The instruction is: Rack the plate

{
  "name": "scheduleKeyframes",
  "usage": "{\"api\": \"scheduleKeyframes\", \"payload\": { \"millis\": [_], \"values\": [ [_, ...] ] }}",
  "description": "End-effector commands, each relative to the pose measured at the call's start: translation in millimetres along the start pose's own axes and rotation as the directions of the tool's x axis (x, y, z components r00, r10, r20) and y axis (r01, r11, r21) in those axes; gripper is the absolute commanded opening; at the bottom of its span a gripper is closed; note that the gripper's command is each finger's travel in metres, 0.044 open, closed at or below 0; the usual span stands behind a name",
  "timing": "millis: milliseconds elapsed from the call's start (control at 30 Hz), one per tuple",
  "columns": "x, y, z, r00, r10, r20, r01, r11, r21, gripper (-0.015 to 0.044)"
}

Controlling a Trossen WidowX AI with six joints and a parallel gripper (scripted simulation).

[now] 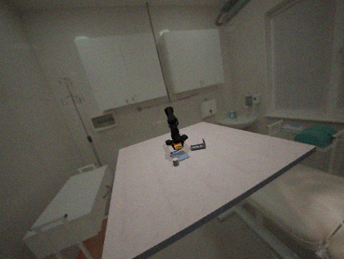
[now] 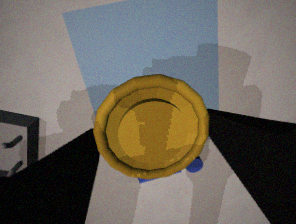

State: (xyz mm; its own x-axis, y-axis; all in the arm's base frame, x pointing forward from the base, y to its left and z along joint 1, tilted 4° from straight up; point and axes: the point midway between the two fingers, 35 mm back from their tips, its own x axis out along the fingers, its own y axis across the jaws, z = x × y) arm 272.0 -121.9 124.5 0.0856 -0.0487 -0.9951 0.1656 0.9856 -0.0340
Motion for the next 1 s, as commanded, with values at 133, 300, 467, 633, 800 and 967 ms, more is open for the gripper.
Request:
{"api": "scheduleKeyframes", "payload": {
  "millis": [133,300,467,633,800,967],
  "values": [
    [-34,-2,5,1.0,-0.007,0.013,0.007,1.0,-0.002,0.0],
    [-52,-2,6,1.0,-0.006,0.013,0.006,1.0,-0.002,0.0],
    [-69,-2,7,1.0,-0.006,0.014,0.006,1.0,-0.002,0.0],
    [-86,-2,7,1.0,-0.006,0.015,0.006,1.0,-0.002,0.0],
    [-101,-1,6,1.0,-0.006,0.016,0.006,1.0,-0.002,0.0],
    [-114,-1,5,1.0,-0.005,0.017,0.005,1.0,-0.001,0.0]
  ]
}}
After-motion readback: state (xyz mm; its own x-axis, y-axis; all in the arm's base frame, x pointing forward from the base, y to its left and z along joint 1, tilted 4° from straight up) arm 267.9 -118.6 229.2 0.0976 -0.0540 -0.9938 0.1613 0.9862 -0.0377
